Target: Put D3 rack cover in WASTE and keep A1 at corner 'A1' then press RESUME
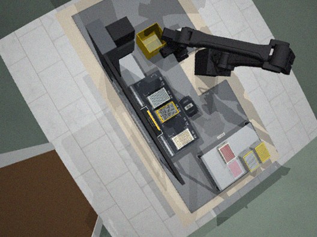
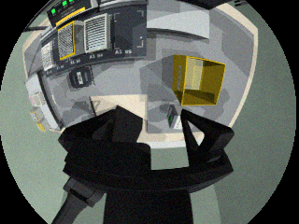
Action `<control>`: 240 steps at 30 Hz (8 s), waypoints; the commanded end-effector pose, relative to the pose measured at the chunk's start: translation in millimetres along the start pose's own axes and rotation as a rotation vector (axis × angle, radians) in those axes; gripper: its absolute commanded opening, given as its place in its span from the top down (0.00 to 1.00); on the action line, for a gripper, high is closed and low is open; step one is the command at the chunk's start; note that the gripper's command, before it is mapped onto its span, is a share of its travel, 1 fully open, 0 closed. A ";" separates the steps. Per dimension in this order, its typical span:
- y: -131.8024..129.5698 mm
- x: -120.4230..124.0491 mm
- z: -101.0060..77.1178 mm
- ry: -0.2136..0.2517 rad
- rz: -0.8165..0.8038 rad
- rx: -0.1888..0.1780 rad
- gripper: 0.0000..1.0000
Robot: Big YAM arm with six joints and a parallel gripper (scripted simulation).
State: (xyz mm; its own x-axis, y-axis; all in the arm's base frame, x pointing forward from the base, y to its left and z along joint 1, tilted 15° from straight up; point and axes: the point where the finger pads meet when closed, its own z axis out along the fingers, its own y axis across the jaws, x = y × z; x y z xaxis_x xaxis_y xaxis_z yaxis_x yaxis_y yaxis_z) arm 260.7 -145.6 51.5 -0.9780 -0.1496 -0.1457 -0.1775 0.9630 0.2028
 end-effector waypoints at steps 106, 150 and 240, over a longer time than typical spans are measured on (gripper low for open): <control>178.8 0.8 0.5 0.013 0.026 -0.006 0.00; 277.8 -25.4 -17.4 -0.051 0.002 -0.017 0.00; 265.2 -174.1 8.5 0.004 0.000 -0.008 0.00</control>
State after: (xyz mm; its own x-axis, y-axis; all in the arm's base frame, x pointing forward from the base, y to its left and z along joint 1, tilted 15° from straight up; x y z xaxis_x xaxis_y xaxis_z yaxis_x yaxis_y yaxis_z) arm 381.3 135.9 129.9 -0.9822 -0.1280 -0.1375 -0.1554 0.9650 0.2112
